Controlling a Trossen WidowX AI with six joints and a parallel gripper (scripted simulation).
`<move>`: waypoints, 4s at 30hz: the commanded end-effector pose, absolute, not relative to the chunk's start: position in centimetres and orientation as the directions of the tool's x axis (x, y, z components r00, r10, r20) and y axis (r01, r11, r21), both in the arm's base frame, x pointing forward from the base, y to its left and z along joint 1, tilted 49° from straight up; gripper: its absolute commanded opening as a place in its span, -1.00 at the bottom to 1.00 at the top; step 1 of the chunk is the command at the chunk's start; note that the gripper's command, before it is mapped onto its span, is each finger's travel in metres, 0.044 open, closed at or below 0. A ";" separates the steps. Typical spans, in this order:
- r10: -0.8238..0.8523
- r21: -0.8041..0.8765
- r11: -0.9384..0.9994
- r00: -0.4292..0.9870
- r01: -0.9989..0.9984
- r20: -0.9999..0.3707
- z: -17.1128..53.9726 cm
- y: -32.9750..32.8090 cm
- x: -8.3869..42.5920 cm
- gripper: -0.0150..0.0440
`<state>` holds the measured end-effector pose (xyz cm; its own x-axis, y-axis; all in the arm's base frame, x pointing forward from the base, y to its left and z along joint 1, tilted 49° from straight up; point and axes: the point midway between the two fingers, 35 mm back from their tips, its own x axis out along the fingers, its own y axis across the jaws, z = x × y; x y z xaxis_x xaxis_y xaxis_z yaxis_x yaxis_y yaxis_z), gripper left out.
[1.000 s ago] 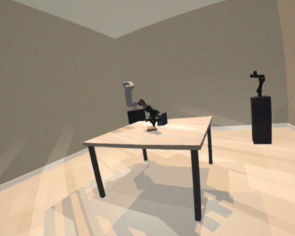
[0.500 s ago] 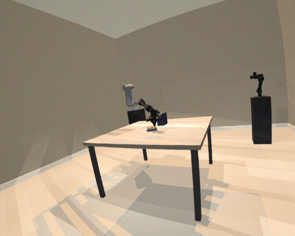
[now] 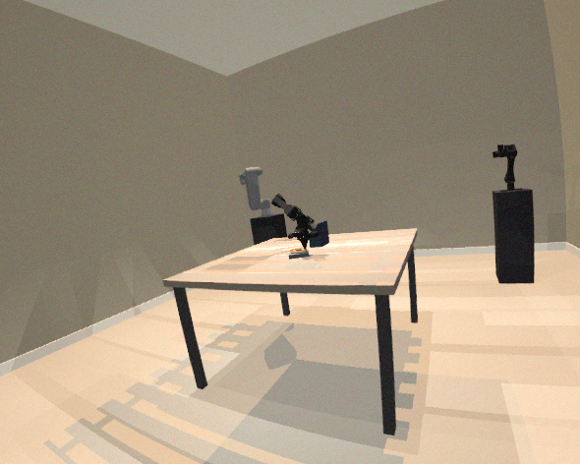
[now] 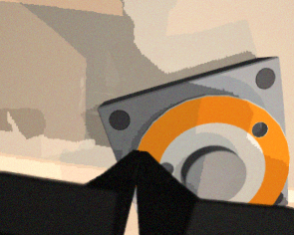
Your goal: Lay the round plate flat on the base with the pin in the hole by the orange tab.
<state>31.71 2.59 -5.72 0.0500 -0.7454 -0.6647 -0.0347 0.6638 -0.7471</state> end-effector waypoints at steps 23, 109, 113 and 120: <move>-0.745 -0.746 0.664 0.036 -0.041 -0.666 -5.7 2.1 29.1 -0.49; -0.748 -0.749 0.661 0.038 -0.046 -0.663 1.4 1.0 26.0 -0.49; -0.748 -0.749 0.661 0.038 -0.046 -0.663 1.4 1.0 26.0 -0.49; -0.748 -0.749 0.661 0.038 -0.046 -0.663 1.4 1.0 26.0 -0.49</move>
